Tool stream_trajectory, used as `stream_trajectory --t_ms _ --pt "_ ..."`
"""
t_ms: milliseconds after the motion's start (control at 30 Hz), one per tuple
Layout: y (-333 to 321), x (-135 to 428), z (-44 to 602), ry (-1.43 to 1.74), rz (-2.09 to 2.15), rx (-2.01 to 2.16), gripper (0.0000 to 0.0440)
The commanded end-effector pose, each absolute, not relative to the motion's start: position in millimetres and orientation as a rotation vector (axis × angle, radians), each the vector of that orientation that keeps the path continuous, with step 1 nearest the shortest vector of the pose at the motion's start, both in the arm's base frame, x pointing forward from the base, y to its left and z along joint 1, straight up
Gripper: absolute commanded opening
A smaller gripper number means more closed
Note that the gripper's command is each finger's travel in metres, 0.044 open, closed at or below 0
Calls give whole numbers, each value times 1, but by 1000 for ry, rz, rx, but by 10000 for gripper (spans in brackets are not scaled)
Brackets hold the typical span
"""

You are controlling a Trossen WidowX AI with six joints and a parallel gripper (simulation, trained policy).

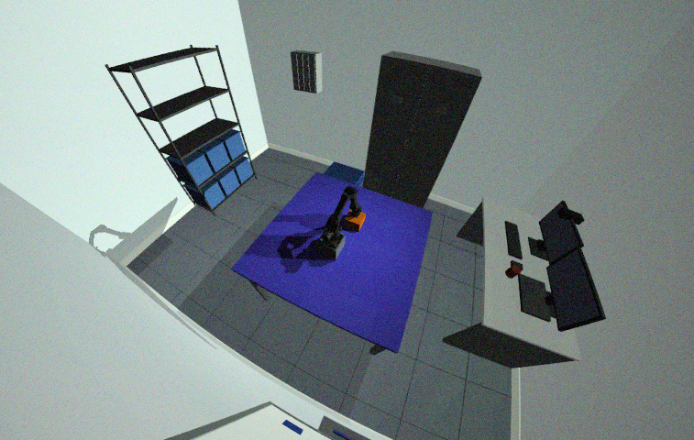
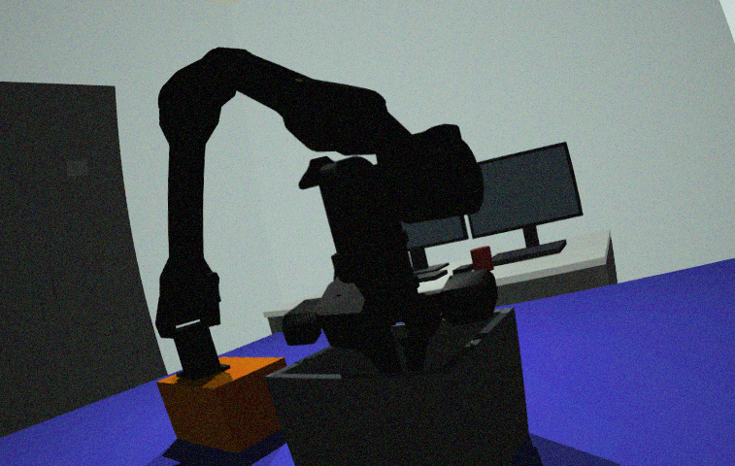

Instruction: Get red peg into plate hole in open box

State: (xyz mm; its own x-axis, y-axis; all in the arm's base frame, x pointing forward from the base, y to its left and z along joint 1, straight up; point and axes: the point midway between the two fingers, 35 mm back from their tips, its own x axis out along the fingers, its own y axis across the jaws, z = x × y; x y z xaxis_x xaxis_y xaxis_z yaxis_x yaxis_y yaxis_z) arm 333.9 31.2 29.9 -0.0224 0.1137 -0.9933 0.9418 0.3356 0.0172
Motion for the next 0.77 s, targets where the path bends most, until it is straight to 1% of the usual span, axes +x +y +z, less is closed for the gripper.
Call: stream_trajectory --t_ms 0,200,533,633,733 --pt "35 331 34 1455 -899 1054 49" --pt "42 327 39 1480 -914 1088 48" --pt "49 323 42 1497 -946 1117 74" --pt "47 332 53 1490 -930 1142 58" --pt "45 340 64 1485 -909 1175 60"
